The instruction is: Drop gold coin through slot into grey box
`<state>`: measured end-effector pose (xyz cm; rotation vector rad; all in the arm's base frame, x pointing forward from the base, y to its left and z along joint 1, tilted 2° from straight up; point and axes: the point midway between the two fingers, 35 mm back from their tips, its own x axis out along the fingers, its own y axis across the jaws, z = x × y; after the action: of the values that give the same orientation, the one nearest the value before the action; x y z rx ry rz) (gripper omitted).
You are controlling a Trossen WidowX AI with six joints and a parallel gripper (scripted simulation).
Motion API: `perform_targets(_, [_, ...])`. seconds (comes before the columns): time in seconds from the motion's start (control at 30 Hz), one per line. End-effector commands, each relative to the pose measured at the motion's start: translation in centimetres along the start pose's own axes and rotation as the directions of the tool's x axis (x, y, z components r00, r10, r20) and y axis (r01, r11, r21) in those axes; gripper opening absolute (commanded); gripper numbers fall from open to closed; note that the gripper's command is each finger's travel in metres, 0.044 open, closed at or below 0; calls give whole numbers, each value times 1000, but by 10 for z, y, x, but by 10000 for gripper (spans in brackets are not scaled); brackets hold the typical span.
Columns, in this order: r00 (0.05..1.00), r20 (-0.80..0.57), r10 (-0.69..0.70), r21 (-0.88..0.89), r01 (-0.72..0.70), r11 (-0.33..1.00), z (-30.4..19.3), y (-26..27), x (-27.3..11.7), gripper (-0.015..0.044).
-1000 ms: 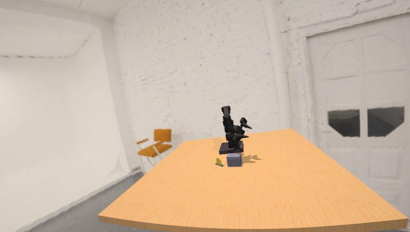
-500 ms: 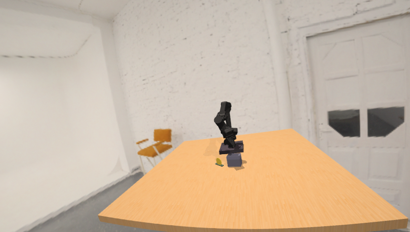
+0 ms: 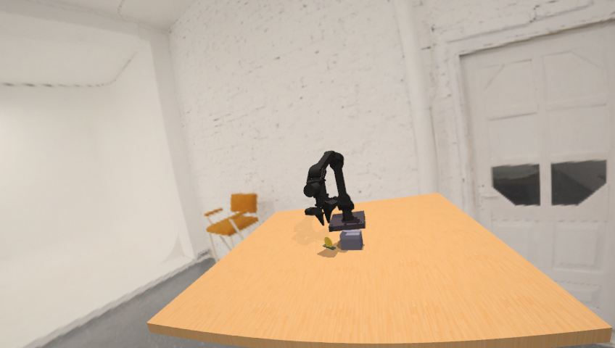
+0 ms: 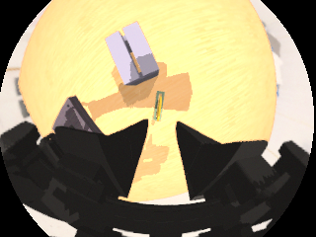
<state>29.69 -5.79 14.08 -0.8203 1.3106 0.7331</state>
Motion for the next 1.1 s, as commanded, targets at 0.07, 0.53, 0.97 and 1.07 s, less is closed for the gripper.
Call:
perform_targets(0.07, [998,-44,36,56,-33,998,-7,1,0,161])
perform_targets(0.53, [998,-44,36,56,-33,998,-8,2,48,161])
perform_targets(0.97, [998,-44,36,56,-33,998,-8,1,63,161])
perform_targets(1.07, [998,-44,36,56,-33,998,-8,1,68,161])
